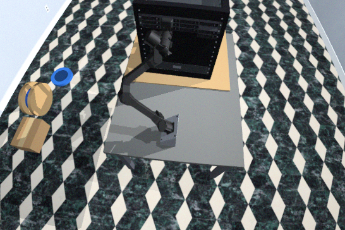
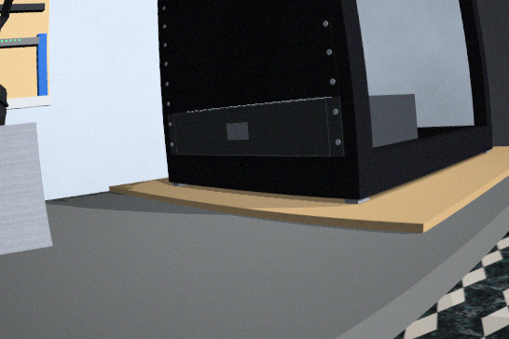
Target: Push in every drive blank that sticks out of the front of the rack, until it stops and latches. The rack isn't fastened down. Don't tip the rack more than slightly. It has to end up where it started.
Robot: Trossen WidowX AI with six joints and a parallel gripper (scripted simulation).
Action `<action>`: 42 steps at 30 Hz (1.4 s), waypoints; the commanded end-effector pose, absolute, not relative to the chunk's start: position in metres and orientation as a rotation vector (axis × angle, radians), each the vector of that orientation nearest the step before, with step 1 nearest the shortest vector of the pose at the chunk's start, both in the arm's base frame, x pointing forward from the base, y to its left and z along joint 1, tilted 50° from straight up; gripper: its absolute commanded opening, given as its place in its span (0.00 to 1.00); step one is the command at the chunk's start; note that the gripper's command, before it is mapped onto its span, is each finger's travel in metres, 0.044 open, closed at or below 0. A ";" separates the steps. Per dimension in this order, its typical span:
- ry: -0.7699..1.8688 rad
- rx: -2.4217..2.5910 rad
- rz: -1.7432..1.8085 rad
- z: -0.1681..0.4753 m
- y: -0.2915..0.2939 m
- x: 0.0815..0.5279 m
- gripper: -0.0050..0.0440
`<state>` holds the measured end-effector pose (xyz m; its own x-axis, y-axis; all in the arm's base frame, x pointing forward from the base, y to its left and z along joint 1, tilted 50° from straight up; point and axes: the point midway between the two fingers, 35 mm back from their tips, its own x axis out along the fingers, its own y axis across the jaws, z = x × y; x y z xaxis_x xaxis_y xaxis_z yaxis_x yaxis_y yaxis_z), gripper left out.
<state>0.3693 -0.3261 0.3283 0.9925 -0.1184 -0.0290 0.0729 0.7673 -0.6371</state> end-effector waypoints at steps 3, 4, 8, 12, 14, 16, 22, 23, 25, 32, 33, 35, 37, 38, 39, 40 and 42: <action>0.059 -0.703 -0.112 0.336 -0.328 0.374 0.00; 0.059 -0.703 -0.112 0.336 -0.328 0.376 0.00; 0.059 -0.703 -0.112 0.337 -0.329 0.380 0.00; 0.059 -0.703 -0.112 0.337 -0.329 0.380 0.00; 0.059 -0.703 -0.112 0.337 -0.329 0.380 0.00; 0.059 -0.703 -0.112 0.337 -0.329 0.380 0.00; 0.059 -0.703 -0.112 0.337 -0.330 0.388 0.00; 0.059 -0.703 -0.112 0.337 -0.330 0.389 0.00; 0.059 -0.703 -0.112 0.337 -0.330 0.390 0.00; 0.059 -0.703 -0.112 0.337 -0.330 0.390 0.00; 0.059 -0.703 -0.112 0.337 -0.330 0.390 0.00; 0.059 -0.703 -0.112 0.337 -0.330 0.390 0.00; 0.059 -0.703 -0.112 0.337 -0.330 0.391 0.00; 0.059 -0.703 -0.112 0.337 -0.330 0.391 0.00; 0.059 -0.703 -0.112 0.337 -0.330 0.392 0.00; 0.059 -0.703 -0.112 0.337 -0.330 0.392 0.00; 0.059 -0.703 -0.112 0.337 -0.330 0.393 0.00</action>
<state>0.3915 -0.3290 0.3289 0.9925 -0.1183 -0.0294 0.0724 0.7660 -0.6388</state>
